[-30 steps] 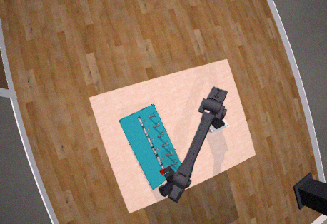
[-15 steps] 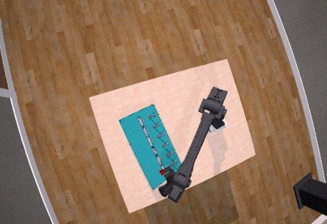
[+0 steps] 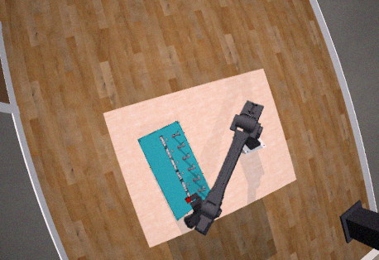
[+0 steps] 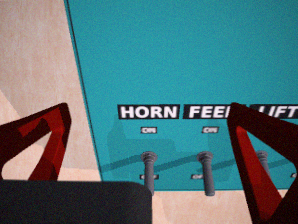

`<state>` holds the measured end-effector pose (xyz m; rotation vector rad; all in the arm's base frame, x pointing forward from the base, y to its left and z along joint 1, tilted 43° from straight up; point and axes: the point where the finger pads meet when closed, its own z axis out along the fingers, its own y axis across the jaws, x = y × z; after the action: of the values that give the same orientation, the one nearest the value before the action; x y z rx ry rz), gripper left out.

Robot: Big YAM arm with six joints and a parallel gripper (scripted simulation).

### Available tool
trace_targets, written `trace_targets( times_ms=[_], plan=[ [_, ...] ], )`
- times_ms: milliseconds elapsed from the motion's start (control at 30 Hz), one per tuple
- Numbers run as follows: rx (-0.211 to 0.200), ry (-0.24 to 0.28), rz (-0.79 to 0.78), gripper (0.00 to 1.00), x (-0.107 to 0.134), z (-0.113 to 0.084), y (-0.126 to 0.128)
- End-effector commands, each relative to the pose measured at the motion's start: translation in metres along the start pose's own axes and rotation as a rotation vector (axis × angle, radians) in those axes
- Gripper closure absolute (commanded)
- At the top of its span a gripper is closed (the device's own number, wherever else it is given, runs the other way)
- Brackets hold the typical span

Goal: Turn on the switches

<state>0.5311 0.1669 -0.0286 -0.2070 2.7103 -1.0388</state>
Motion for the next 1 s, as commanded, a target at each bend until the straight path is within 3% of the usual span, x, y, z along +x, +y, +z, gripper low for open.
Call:
trace_targets(
  times_ms=[0, 567, 967],
  plan=[
    [-0.008, -0.028, 0.0, 0.0, -0.011, -0.01, 0.005],
    [-0.008, -0.028, 0.0, 0.0, -0.011, -0.01, 0.004],
    [-0.01, -0.03, 0.029, 0.0, -0.013, -0.009, -0.026]
  ],
)
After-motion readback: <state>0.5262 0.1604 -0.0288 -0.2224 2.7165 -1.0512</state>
